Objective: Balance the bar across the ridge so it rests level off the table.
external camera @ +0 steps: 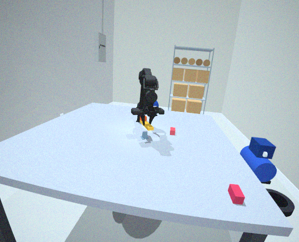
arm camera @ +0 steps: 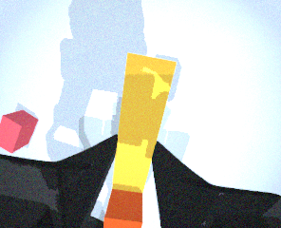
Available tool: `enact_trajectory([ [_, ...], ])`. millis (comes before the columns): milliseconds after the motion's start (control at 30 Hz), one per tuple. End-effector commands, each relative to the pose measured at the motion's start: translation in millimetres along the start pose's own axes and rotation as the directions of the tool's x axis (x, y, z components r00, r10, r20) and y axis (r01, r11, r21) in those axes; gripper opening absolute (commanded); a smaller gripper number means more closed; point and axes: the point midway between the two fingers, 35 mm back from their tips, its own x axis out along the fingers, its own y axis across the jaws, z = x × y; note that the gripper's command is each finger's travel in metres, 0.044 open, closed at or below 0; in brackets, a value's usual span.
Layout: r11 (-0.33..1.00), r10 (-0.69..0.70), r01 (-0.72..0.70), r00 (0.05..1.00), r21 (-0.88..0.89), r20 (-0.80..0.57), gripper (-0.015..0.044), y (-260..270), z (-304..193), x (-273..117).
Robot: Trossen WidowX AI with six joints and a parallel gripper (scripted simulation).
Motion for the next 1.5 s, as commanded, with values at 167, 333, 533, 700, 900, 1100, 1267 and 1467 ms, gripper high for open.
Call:
enact_trajectory([
  [167, 1.000, 0.002, -0.002, 1.000, 0.003, 0.002, 0.0000, 1, 1, 14],
  [333, 1.000, 0.002, -0.002, 1.000, 0.003, 0.002, 0.0000, 1, 0, 23],
  [533, 1.000, 0.002, -0.002, 1.000, 0.003, 0.002, 0.0000, 1, -1, 32],
  [700, 1.000, 0.002, -0.002, 1.000, 0.003, 0.002, 0.0000, 1, -1, 35],
  [900, 1.000, 0.002, -0.002, 1.000, 0.003, 0.002, 0.0000, 1, -1, 35],
  [1100, 1.000, 0.002, -0.002, 1.000, 0.003, 0.002, 0.0000, 1, -1, 35],
  [1267, 1.000, 0.002, -0.002, 1.000, 0.003, 0.002, 0.0000, 1, -1, 35],
  [1467, 1.000, 0.002, -0.002, 1.000, 0.003, 0.002, 0.0000, 1, -1, 36],
])
